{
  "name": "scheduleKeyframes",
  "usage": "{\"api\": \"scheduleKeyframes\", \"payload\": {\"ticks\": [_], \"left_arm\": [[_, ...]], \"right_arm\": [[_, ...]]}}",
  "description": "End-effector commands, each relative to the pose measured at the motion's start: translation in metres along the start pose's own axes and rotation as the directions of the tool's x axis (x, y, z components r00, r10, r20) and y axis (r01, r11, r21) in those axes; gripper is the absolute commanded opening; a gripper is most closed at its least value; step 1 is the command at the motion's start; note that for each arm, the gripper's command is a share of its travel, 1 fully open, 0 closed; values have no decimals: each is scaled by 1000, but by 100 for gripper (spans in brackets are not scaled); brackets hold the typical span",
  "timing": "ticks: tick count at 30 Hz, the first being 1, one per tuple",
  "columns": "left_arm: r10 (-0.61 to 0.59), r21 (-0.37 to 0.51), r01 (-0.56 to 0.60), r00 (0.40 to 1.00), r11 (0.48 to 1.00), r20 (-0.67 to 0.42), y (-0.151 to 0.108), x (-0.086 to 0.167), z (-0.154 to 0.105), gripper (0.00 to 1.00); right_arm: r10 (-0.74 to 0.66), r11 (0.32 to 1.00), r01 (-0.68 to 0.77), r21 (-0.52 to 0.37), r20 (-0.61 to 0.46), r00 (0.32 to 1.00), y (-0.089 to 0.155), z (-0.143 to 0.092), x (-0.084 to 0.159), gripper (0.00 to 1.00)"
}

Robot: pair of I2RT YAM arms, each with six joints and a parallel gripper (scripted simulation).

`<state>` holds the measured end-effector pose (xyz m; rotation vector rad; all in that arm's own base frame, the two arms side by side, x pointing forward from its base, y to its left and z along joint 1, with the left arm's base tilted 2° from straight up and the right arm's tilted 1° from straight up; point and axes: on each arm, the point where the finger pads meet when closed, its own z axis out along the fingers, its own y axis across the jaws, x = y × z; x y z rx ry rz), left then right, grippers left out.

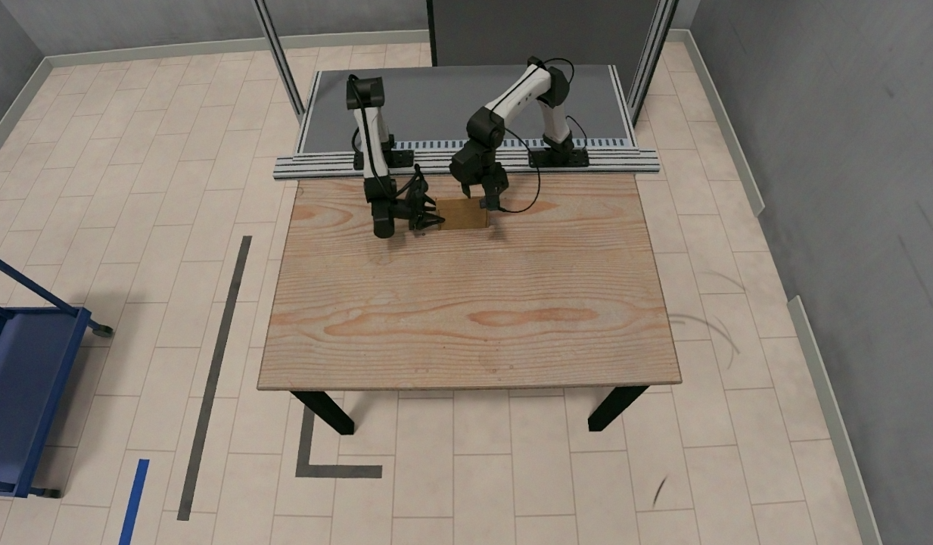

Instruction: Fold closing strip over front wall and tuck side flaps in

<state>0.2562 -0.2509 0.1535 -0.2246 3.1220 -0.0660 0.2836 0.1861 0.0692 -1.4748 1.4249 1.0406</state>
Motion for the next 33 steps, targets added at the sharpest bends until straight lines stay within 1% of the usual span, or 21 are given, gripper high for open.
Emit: {"api": "scheduleKeyframes", "payload": {"ticks": [1,5,7,15,18,19,21,23,26,29,32,33], "left_arm": [[-6,13,6,1000,1000,7,2,5,-5,84],[-12,6,12,1000,1000,2,3,4,-2,84],[-7,15,6,1000,1000,9,3,7,-6,84],[-8,15,8,1000,1000,10,3,9,-6,84],[-8,2,8,1000,1000,1,3,10,-1,84],[-9,13,9,1000,1000,9,-1,6,-11,84],[-9,13,9,1000,1000,9,-1,6,-11,84],[-7,-9,7,1000,1000,-8,-1,5,-8,84],[-8,-1,8,1000,1000,-2,0,5,-21,84],[-8,-6,8,1000,1000,-5,0,4,-29,84],[-8,-5,8,1000,1000,-5,0,4,-30,84],[-9,-26,8,1000,1000,-21,4,7,-23,84]], "right_arm": [[-7,1000,7,8,-1,1000,-2,-2,-1,45],[-7,1000,7,8,-1,1000,-2,-2,-1,45],[-7,1000,7,8,-1,1000,-2,-2,-1,45],[-7,1000,7,8,-1,1000,-2,-2,-1,45],[-7,1000,7,8,-1,1000,-2,-2,-1,45],[-7,1000,7,8,-1,1000,-2,-2,-1,45],[-7,1000,7,8,-1,1000,-2,-2,-1,45],[-7,1000,7,8,-1,1000,-2,-2,-1,45],[-7,1000,7,8,-1,1000,-2,-2,-1,45],[-7,1000,7,8,-1,1000,-2,-2,-1,45],[-7,1000,7,8,-1,1000,-2,-2,-1,45],[-7,1000,7,8,-1,1000,-2,-2,-1,45]]}}
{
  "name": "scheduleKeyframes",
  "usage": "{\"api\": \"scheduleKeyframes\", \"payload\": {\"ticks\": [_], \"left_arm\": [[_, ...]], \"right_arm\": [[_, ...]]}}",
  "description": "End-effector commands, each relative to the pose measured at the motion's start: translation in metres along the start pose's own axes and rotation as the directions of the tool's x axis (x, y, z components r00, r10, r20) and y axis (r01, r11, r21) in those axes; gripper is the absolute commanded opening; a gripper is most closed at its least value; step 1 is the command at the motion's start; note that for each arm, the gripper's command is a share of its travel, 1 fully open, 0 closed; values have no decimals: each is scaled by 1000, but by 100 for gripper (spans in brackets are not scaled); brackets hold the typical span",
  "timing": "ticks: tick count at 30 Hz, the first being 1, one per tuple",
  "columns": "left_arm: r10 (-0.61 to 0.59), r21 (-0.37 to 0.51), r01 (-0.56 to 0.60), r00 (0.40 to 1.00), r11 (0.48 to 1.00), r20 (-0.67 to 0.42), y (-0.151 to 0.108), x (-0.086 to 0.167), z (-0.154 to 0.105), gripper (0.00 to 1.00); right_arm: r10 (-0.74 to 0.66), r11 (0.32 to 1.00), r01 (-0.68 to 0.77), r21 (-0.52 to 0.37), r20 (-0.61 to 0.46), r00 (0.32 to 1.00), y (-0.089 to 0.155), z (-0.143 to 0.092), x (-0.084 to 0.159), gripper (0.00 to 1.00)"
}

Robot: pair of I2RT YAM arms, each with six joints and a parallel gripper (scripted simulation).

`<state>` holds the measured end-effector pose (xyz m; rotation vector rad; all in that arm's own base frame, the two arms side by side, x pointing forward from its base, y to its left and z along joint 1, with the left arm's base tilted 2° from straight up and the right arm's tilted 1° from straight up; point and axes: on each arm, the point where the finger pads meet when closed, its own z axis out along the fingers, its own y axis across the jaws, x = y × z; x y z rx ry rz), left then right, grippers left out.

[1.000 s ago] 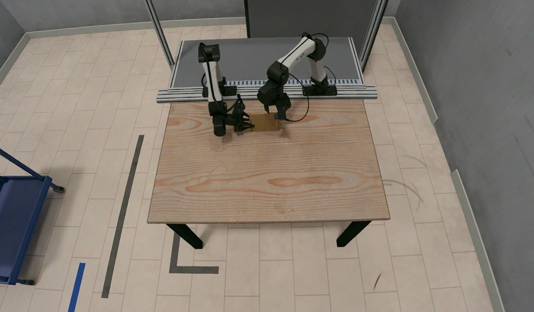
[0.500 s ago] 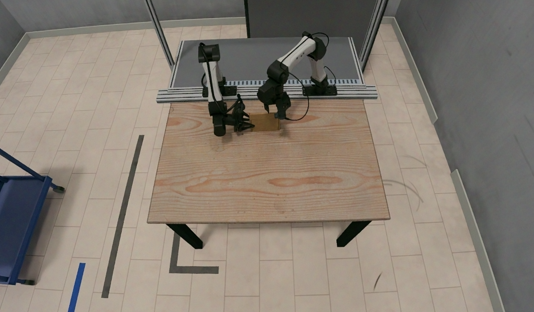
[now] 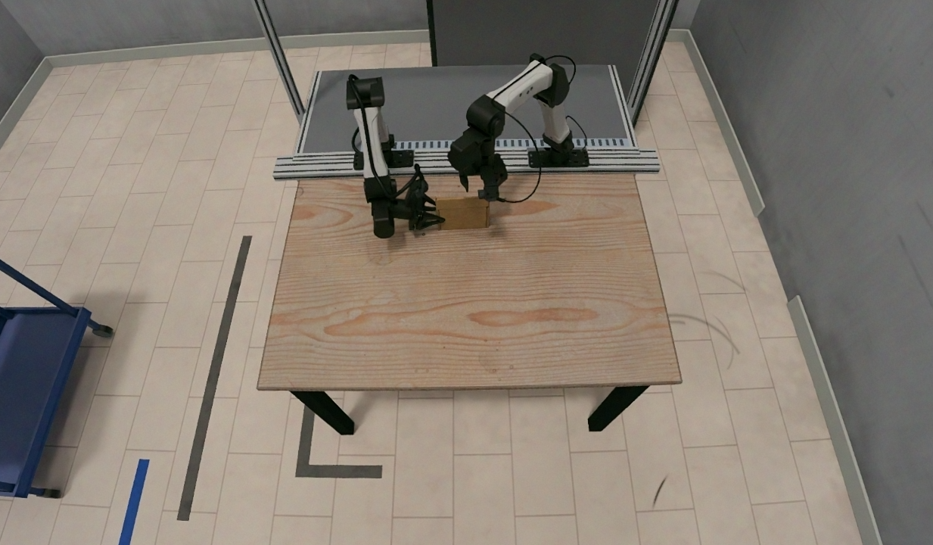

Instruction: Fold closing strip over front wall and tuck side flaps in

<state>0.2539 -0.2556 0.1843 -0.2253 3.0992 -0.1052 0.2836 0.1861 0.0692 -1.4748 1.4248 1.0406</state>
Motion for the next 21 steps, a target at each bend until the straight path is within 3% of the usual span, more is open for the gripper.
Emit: {"api": "scheduleKeyframes", "payload": {"ticks": [1,2,3,7,21], "left_arm": [[-9,-63,6,999,998,-48,12,6,10,84],[-9,-65,6,999,998,-48,13,7,10,84],[27,-25,-27,999,999,-22,22,5,-6,1],[93,0,-93,996,996,-4,28,-1,-7,1],[93,-6,-93,996,996,-3,112,-19,-6,1]], "right_arm": [[-7,1000,7,8,-1,1000,-2,-2,-1,45],[-7,1000,7,8,-1,1000,-2,-2,-1,45],[-7,1000,7,8,-1,1000,-2,-2,-1,45],[-7,1000,7,8,-1,1000,-2,-2,-1,45],[-7,1000,7,8,-1,1000,-2,-2,-1,45]]}}
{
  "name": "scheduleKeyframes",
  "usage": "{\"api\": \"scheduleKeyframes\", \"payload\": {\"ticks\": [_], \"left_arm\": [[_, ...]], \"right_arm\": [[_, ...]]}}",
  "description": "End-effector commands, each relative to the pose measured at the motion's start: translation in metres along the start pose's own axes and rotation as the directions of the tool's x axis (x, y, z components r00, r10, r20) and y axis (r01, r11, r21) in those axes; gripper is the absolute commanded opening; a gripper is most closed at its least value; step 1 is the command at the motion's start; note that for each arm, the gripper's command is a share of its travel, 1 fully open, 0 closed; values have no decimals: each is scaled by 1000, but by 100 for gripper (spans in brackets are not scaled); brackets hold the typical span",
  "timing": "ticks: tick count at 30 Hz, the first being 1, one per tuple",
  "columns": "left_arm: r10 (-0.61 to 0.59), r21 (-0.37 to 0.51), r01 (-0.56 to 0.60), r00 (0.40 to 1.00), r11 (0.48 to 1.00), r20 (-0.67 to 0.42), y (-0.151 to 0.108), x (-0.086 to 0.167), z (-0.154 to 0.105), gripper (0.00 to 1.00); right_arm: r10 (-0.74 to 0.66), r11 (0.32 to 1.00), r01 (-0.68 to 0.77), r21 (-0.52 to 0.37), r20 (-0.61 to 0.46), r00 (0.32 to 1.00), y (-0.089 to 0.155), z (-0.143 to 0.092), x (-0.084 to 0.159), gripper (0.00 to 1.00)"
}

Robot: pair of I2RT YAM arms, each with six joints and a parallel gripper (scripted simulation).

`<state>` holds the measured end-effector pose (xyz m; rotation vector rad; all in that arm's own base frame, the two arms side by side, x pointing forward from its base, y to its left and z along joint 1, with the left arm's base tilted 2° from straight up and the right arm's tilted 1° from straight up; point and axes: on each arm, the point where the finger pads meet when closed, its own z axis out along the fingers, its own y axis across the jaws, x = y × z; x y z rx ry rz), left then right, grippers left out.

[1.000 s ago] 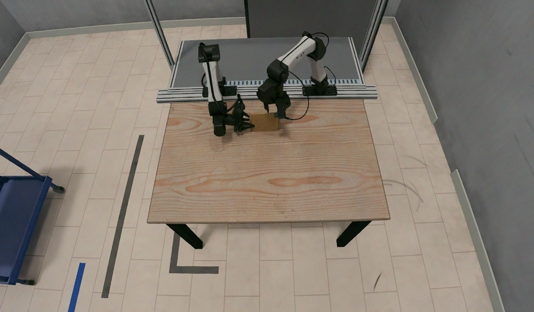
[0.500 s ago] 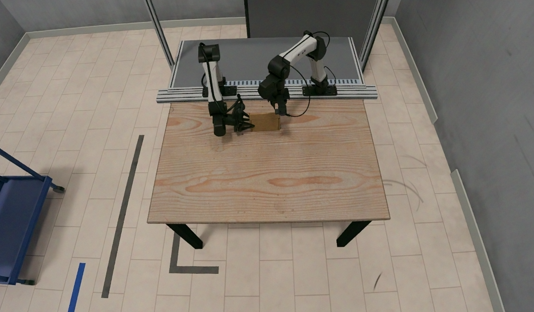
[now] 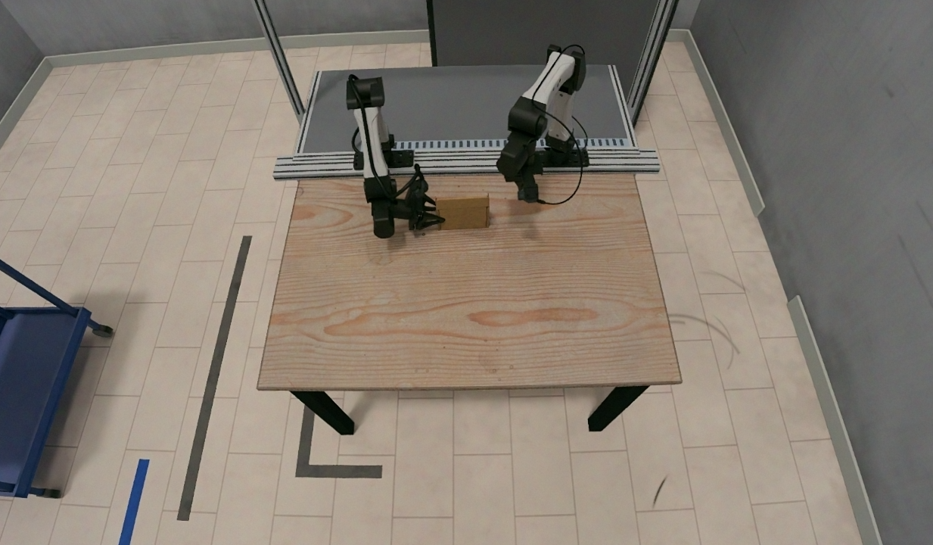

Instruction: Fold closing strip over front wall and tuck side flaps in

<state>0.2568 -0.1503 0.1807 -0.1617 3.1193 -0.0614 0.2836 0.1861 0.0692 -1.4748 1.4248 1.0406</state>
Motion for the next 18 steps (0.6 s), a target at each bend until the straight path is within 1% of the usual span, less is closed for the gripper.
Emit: {"api": "scheduleKeyframes", "payload": {"ticks": [1,7,8,13,14,15,18], "left_arm": [[51,22,-52,999,998,13,9,-1,-2,1],[51,14,-51,999,999,2,49,-5,-2,1],[51,14,-51,999,999,3,52,-6,-2,1],[61,0,-61,998,998,-33,49,-5,8,1],[63,1,-63,998,998,-30,49,-5,7,1],[51,5,-51,999,999,4,50,-10,-1,1],[51,5,-51,999,999,4,50,-10,-1,1]], "right_arm": [[-7,1000,7,8,-1,1000,-2,-2,-1,45],[-7,1000,7,8,-1,1000,-2,-2,-1,45],[-7,1000,7,8,-1,1000,-2,-2,-1,45],[-7,1000,7,8,-1,1000,-2,-2,-1,47],[-7,1000,7,8,-1,1000,-2,-2,-1,48],[-7,1000,7,8,-1,1000,-2,-2,-1,49],[-7,1000,7,8,-1,1000,-2,-2,-1,50]]}}
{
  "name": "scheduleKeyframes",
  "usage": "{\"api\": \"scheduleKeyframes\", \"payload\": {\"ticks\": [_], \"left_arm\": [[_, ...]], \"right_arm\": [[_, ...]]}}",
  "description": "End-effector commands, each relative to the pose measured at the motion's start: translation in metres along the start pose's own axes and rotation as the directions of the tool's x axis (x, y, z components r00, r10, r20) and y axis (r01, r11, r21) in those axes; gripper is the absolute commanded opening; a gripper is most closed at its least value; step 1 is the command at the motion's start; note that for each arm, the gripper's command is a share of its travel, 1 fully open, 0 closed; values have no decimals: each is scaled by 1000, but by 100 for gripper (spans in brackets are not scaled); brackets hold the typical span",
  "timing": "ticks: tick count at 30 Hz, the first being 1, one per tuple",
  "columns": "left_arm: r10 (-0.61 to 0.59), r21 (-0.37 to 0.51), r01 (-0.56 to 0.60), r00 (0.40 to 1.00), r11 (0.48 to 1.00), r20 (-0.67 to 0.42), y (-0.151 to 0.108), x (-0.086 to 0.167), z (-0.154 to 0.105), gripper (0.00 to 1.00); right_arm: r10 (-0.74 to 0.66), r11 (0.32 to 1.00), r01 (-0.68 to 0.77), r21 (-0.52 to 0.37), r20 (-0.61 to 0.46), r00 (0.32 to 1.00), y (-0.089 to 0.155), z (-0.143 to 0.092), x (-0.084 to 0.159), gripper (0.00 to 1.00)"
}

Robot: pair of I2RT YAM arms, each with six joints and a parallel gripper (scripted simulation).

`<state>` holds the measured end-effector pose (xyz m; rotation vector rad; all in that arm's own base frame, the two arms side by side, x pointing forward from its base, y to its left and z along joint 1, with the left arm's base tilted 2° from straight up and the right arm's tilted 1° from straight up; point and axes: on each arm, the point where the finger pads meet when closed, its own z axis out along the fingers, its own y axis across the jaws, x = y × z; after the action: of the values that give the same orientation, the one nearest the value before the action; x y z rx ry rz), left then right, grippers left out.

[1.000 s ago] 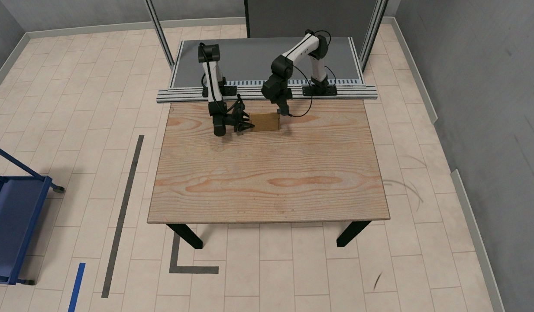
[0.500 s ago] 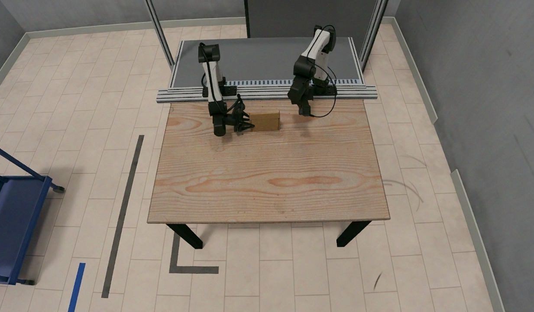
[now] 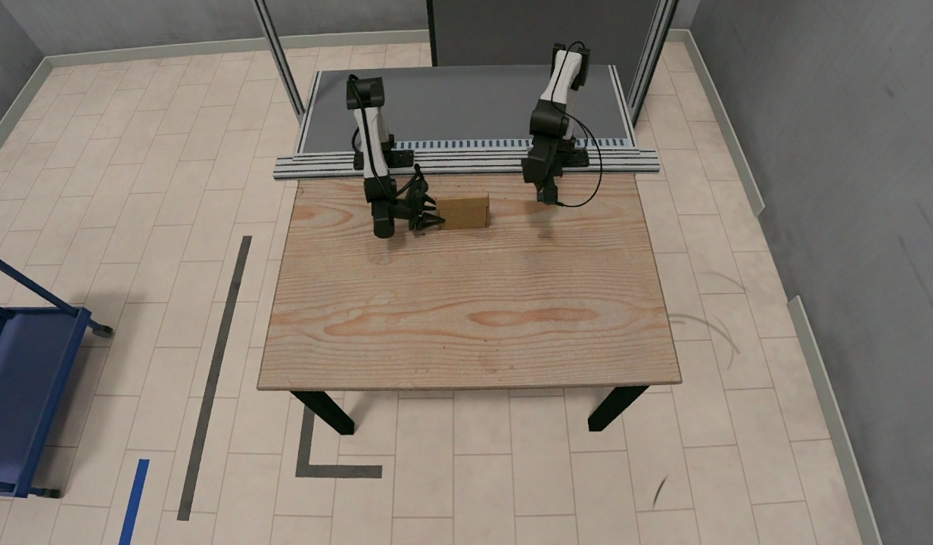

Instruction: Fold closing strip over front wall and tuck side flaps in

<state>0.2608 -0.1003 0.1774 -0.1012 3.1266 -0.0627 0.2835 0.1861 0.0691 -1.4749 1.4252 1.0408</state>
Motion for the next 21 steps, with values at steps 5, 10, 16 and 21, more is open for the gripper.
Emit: {"api": "scheduleKeyframes", "payload": {"ticks": [5,10,16,21], "left_arm": [[12,4,-12,1000,1000,10,0,-1,-3,1],[12,4,-12,1000,1000,10,0,-1,-3,1],[12,4,-12,1000,1000,10,0,-1,-3,1],[12,4,-12,1000,1000,10,0,-1,-3,1]], "right_arm": [[-8,1000,8,8,0,1000,-2,-2,-1,54],[-8,1000,8,8,0,1000,-2,-2,-1,57],[-8,1000,8,8,0,1000,-2,-2,-1,61],[-8,1000,8,8,0,1000,-2,-2,-1,64]]}}
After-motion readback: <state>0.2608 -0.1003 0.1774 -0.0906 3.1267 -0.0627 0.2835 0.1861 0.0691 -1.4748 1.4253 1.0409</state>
